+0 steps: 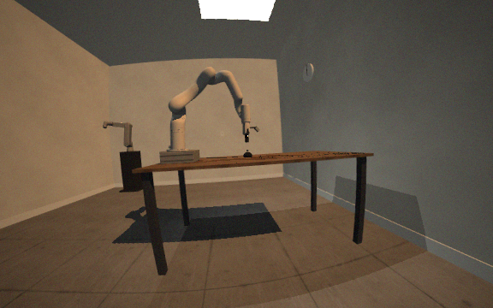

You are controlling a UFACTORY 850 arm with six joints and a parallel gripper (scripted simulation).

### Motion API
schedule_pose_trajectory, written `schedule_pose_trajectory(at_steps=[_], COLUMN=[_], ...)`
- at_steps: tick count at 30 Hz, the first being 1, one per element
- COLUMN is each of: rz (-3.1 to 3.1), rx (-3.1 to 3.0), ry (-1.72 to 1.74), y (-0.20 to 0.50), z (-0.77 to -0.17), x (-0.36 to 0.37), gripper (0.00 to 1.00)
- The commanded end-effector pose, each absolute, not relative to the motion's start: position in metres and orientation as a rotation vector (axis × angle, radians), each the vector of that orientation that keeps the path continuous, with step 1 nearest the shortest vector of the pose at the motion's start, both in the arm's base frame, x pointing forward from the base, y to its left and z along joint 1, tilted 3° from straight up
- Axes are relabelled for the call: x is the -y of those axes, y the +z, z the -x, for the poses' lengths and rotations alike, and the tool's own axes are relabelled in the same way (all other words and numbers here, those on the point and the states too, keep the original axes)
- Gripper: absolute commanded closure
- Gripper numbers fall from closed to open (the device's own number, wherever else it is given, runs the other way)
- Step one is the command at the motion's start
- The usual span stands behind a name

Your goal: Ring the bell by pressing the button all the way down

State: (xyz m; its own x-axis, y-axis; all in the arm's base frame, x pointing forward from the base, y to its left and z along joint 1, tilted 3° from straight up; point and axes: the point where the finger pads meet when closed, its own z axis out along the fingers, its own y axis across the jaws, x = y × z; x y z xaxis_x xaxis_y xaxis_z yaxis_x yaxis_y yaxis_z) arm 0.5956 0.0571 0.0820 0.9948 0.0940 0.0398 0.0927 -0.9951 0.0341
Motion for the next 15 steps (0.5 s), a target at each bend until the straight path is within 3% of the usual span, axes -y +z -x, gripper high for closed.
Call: schedule_pose_trajectory(at_steps=[1,15], rz=[-3.104,-3.097], rx=[-0.145,-0.141], ry=[0.067,0.065], y=[0.0823,0.0739], z=[-0.5965,-0.5969], x=[-0.0572,-0.0568], gripper=[1.00,1.00])
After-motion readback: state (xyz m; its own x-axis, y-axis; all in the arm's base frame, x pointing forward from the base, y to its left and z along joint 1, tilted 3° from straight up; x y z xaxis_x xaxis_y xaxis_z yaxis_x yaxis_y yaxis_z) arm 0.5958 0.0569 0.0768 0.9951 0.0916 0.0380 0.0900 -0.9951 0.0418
